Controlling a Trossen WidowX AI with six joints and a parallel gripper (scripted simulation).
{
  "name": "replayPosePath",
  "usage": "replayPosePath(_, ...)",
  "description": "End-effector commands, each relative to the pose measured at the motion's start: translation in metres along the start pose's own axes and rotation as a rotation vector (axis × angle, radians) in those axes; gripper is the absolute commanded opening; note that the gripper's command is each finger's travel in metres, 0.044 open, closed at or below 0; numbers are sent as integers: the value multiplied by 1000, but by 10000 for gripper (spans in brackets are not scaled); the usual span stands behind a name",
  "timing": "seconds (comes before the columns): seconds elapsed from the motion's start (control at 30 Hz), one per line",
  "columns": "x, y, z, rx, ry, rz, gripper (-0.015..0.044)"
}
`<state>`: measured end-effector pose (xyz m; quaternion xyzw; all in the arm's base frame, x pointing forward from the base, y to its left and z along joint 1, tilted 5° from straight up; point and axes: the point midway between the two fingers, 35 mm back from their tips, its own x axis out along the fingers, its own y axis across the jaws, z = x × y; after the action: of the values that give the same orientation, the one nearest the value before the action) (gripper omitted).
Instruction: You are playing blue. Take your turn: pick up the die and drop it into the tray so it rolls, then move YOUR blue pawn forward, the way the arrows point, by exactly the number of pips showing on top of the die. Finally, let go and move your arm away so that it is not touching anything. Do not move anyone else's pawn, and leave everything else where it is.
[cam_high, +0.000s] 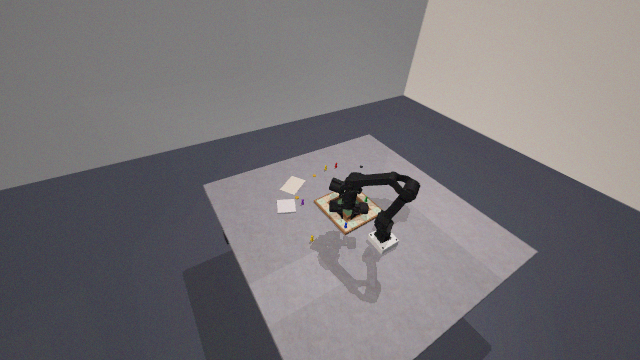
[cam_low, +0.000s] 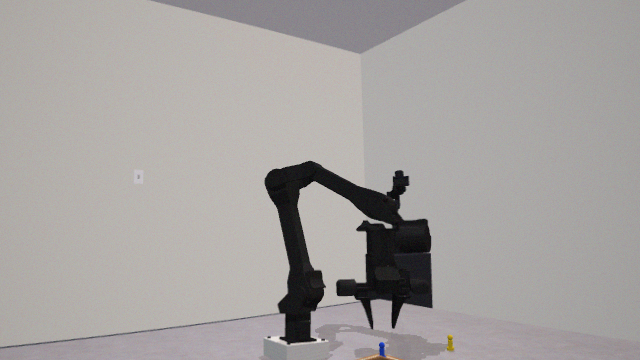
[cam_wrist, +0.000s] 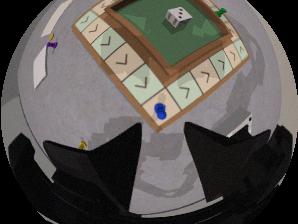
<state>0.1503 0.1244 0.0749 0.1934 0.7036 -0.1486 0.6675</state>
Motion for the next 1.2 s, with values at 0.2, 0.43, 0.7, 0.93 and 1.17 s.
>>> replayPosePath(0.2,17,-2,-2,6,4,0,200)
replayPosePath(0.43,28,-1,-2,6,4,0,200)
replayPosePath(0.7,41,-1,-2,6,4,0,200)
replayPosePath(0.93,52,-2,-2,6,4,0,200)
replayPosePath(1.17,54,-2,-2,6,4,-1,95)
